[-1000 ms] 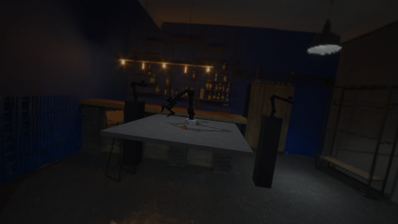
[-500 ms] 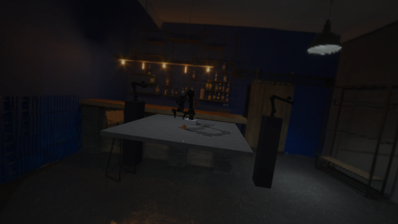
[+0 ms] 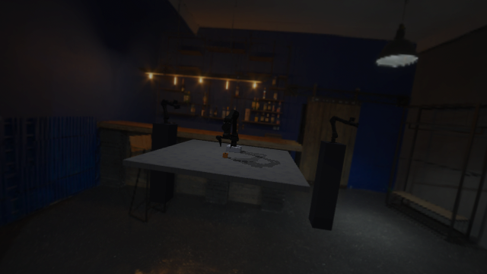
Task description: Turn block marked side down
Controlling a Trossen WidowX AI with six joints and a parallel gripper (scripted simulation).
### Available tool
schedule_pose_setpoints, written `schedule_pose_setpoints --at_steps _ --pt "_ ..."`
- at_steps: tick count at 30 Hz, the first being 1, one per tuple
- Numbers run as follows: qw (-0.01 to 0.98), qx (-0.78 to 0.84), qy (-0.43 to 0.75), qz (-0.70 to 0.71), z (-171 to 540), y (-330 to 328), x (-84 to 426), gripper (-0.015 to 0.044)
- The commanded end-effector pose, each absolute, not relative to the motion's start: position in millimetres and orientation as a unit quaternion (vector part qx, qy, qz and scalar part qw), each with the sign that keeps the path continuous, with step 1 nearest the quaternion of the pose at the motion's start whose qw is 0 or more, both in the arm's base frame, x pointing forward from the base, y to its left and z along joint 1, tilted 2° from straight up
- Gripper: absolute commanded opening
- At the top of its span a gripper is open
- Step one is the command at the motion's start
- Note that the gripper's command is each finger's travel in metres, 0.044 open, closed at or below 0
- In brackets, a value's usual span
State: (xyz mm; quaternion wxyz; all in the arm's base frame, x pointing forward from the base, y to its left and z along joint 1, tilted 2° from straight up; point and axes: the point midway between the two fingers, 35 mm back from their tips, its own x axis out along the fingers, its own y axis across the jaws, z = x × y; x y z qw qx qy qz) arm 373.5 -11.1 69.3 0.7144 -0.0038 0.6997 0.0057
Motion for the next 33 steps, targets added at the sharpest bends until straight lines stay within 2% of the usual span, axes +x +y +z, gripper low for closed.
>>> schedule_pose_setpoints --at_steps 1,33 --pt "0.704 0.000 0.710 0.006 48 -9 368 0.0440" --pt "0.704 0.000 0.710 0.006 2 -8 369 0.0440"
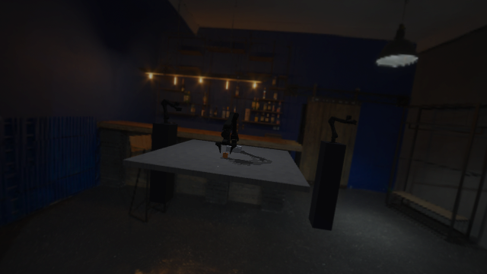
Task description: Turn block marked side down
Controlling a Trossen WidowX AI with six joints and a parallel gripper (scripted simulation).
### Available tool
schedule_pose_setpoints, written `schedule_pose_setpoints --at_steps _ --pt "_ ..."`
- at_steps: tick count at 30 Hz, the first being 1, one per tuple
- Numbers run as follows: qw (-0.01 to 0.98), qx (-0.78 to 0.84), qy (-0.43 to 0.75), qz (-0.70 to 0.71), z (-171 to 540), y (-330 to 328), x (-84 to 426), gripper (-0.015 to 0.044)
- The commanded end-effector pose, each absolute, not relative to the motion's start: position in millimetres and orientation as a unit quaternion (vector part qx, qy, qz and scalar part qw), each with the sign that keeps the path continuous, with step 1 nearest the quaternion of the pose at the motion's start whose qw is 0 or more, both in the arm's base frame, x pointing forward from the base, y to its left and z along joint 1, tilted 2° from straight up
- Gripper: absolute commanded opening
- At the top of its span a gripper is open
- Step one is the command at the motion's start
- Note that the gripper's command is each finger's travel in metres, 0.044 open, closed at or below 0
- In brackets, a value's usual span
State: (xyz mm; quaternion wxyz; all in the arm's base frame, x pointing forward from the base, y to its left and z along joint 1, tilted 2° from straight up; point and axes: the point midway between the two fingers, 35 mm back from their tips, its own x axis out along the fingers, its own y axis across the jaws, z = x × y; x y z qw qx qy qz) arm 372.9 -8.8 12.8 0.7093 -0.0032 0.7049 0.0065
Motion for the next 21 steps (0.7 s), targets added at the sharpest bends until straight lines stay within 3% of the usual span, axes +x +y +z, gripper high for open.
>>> schedule_pose_setpoints --at_steps 1,5,15,21 --pt "0.704 0.000 0.710 0.006 0.9 -8.0 369.2 0.0440" --pt "0.704 0.000 0.710 0.006 -0.2 -8.0 369.1 0.0440" --pt "0.704 0.000 0.710 0.006 -0.2 -8.0 369.1 0.0177" --pt "0.704 0.000 0.710 0.006 -0.2 -8.0 369.1 0.0138"
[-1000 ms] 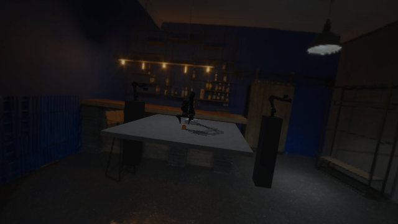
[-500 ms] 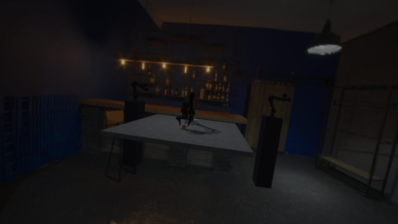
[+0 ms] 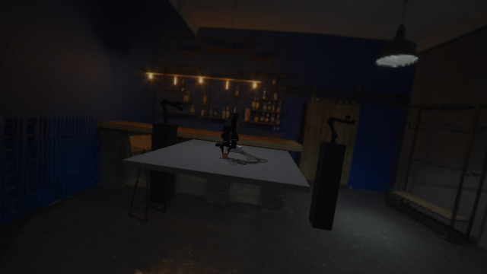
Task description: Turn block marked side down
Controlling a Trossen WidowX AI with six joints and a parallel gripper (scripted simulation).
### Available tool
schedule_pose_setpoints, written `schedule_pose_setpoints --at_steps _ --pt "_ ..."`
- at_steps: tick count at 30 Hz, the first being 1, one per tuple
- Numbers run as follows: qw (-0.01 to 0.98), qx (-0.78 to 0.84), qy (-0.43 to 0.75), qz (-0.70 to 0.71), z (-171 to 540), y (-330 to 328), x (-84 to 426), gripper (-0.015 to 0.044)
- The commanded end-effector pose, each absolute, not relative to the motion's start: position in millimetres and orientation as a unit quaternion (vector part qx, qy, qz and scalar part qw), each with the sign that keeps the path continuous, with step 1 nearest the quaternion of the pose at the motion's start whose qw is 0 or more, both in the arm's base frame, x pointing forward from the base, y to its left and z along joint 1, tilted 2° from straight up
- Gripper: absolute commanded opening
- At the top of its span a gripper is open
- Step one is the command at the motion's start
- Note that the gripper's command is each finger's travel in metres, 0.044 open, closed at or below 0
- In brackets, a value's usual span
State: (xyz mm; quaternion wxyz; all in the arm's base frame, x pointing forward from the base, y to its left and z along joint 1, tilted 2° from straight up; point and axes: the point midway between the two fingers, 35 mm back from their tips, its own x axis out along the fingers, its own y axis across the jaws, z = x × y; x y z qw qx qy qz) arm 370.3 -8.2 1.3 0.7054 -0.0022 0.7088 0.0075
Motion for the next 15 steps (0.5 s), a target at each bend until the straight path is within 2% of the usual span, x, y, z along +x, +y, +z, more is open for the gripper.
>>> schedule_pose_setpoints --at_steps 1,11,13,15 --pt "0.704 0.000 0.710 0.006 0 -8 369 0.0131" --pt "0.704 0.000 0.710 0.006 0 -8 369 0.0064" --pt "0.704 0.000 0.710 0.006 5 -8 369 0.0012" --pt "0.704 0.000 0.710 0.006 19 -8 370 0.0000"
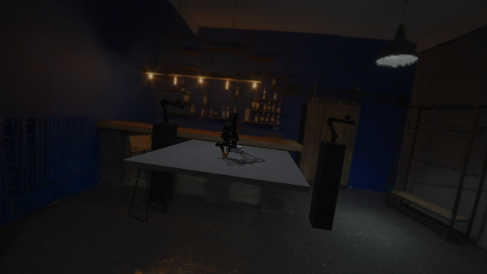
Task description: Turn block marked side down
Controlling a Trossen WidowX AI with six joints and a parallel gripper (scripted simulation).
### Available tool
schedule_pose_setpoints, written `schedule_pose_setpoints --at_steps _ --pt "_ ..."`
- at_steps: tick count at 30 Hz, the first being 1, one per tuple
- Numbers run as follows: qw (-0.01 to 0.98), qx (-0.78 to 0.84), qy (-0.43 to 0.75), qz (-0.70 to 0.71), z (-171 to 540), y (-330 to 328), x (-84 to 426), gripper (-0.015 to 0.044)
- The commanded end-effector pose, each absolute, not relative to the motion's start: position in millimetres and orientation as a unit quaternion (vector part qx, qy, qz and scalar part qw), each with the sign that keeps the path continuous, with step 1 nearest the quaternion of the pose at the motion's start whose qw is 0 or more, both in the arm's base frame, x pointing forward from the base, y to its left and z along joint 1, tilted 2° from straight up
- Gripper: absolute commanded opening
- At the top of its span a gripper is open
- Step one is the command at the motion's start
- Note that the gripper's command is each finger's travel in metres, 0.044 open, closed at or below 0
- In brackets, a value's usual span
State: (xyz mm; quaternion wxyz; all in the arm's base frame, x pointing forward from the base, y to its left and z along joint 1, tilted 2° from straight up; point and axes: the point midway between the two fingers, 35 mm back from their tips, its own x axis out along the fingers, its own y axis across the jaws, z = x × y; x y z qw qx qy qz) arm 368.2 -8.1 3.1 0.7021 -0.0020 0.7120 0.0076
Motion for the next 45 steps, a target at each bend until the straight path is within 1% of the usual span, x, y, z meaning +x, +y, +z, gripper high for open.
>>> schedule_pose_setpoints --at_steps 1,10,33,45 --pt "0.704 0.000 0.710 0.006 25 -8 370 0.0000" --pt "0.712 0.001 0.702 0.006 29 -8 370 0.0000" --pt "0.824 0.002 0.567 0.006 20 -8 370 0.0000" --pt "0.863 0.002 0.506 0.006 21 -8 365 0.0000"
